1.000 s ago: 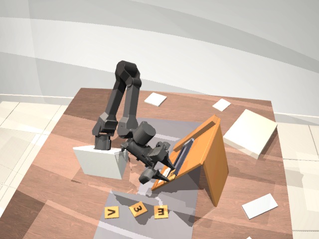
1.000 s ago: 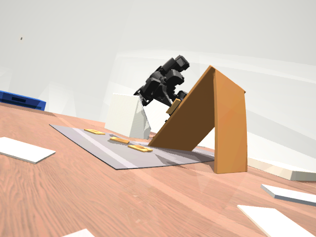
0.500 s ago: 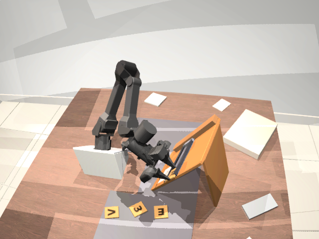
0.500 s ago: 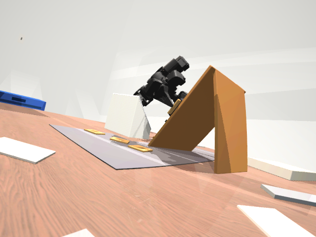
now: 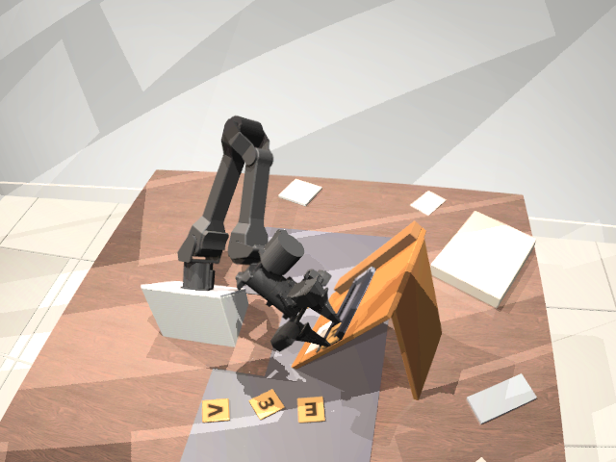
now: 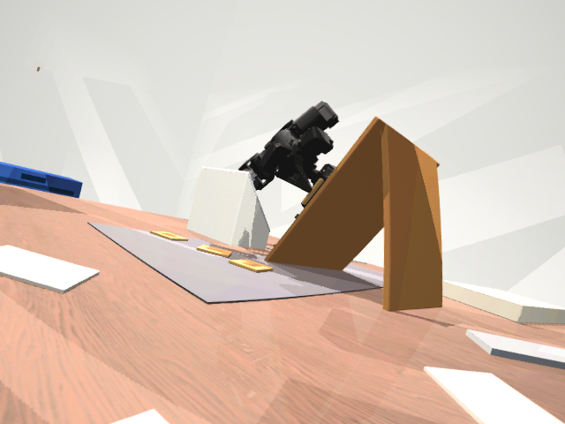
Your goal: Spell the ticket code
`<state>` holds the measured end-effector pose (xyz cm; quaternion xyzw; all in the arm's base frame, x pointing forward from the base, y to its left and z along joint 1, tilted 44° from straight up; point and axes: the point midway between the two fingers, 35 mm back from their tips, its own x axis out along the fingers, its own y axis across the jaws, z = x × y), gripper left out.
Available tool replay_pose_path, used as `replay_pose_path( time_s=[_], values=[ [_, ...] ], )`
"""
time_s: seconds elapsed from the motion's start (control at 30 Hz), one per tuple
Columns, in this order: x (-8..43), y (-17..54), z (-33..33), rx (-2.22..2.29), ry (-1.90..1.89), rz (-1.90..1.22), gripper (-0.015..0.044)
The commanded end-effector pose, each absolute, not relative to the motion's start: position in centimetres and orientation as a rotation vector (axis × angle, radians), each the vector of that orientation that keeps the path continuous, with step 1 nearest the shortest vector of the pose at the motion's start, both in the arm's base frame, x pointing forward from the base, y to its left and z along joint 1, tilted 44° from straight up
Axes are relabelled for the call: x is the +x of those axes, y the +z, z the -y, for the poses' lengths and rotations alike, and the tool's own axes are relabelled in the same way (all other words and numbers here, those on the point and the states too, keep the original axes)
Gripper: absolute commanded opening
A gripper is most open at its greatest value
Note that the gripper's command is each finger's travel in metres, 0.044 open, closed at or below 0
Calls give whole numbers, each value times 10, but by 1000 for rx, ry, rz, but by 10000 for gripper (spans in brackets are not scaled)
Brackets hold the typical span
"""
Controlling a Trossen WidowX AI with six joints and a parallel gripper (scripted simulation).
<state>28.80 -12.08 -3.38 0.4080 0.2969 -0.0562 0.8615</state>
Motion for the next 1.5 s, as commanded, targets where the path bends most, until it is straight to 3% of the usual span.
replay_pose_path(
  time_s=[0.0, 1.47],
  values=[
    [289, -32, 119, 856, -119, -623, 0],
    [297, -15, 103, 858, -119, -623, 0]
  ],
)
